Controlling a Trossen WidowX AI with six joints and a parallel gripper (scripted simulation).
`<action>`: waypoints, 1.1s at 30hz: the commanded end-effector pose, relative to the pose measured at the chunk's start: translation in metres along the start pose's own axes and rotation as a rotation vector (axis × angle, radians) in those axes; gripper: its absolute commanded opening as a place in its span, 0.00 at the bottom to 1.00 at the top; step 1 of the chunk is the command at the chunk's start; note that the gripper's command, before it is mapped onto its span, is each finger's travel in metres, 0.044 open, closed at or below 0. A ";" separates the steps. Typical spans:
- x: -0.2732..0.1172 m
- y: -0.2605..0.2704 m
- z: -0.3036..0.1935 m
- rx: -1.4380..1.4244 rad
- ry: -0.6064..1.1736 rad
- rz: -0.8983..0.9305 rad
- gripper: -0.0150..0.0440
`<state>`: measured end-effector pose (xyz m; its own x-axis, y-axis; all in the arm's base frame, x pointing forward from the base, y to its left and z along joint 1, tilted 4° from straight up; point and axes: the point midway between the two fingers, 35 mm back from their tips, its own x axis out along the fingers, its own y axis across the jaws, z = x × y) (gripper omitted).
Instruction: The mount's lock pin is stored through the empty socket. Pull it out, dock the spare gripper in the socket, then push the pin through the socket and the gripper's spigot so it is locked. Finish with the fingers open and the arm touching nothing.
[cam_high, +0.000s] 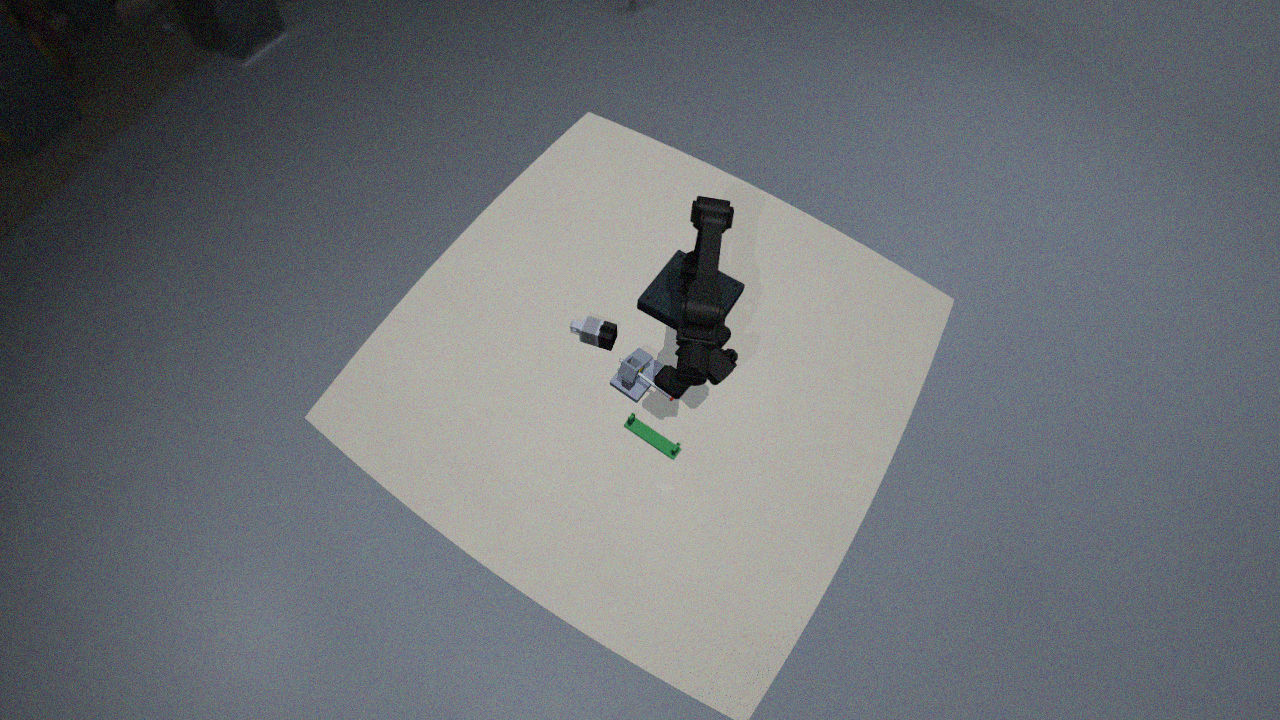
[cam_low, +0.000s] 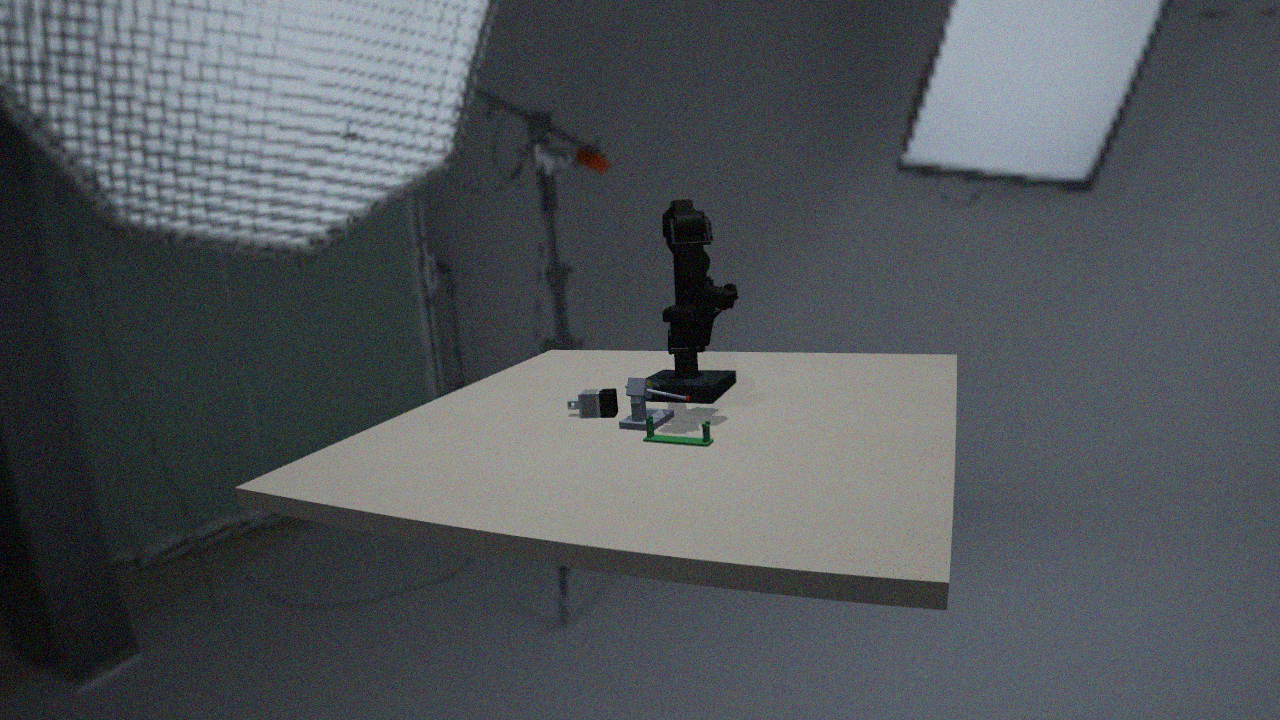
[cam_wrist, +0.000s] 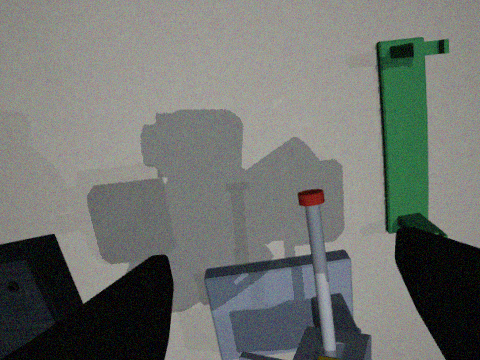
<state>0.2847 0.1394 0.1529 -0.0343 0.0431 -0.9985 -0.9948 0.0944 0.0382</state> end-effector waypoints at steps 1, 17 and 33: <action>-0.006 -0.027 -0.040 -0.047 0.044 -0.008 0.76; 0.061 -0.025 -0.045 -0.048 0.047 -0.002 0.76; 0.083 -0.027 -0.045 -0.048 0.046 -0.002 0.76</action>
<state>0.3058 0.0959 0.0751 -0.0244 0.0027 -0.9997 -0.9986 0.0468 0.0245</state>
